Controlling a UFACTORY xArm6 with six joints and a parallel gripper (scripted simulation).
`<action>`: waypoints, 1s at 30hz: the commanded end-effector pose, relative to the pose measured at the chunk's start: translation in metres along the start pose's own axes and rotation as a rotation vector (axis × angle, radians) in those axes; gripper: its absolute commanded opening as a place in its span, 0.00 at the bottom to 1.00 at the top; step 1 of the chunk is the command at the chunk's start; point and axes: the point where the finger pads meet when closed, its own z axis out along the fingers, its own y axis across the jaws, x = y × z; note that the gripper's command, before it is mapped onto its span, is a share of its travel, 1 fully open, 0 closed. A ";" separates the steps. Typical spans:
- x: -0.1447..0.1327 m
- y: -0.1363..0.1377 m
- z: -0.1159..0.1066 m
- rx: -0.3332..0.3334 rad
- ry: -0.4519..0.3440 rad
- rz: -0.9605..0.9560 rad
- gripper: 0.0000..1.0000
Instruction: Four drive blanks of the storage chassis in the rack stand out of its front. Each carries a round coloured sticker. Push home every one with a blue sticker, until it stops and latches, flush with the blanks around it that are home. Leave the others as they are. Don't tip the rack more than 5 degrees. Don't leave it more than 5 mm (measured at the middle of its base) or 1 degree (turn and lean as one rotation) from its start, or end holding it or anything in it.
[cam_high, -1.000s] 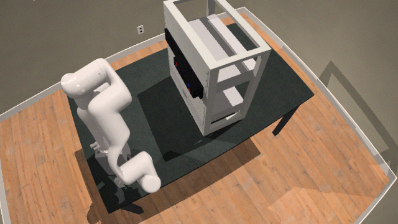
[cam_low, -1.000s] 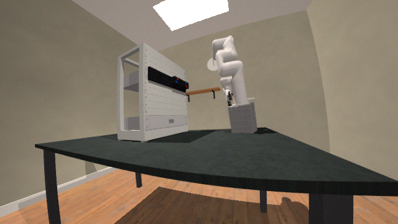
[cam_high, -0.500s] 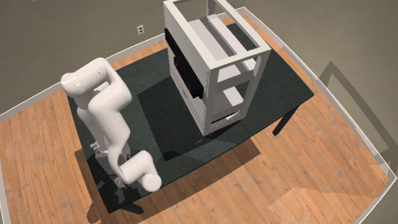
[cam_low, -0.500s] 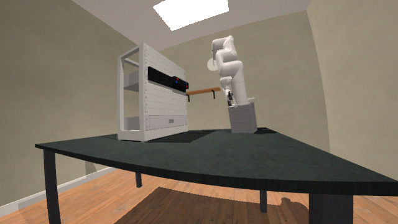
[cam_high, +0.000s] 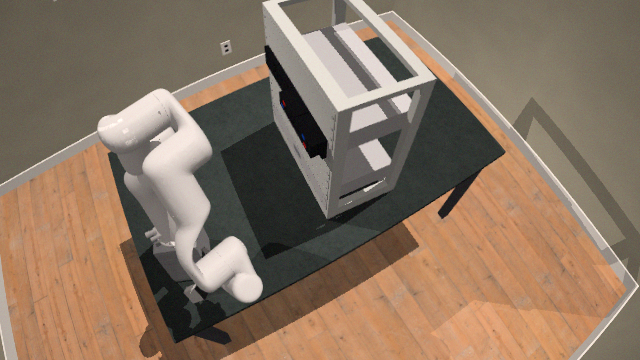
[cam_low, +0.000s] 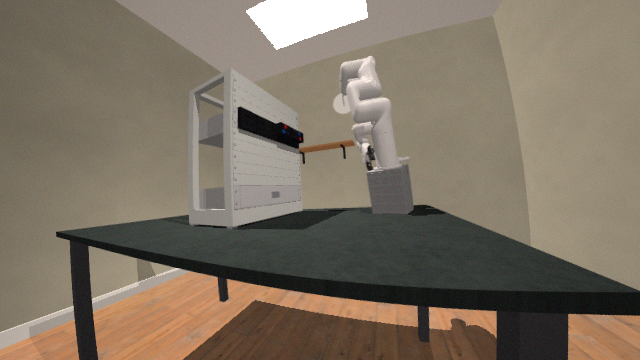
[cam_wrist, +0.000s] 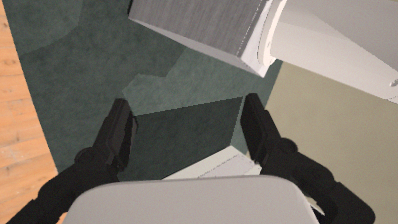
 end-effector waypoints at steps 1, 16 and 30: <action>0.003 0.001 -0.002 0.011 0.037 -0.020 1.00; 0.015 0.004 -0.009 0.049 0.209 -0.112 1.00; 0.028 0.004 -0.026 0.103 0.434 -0.238 1.00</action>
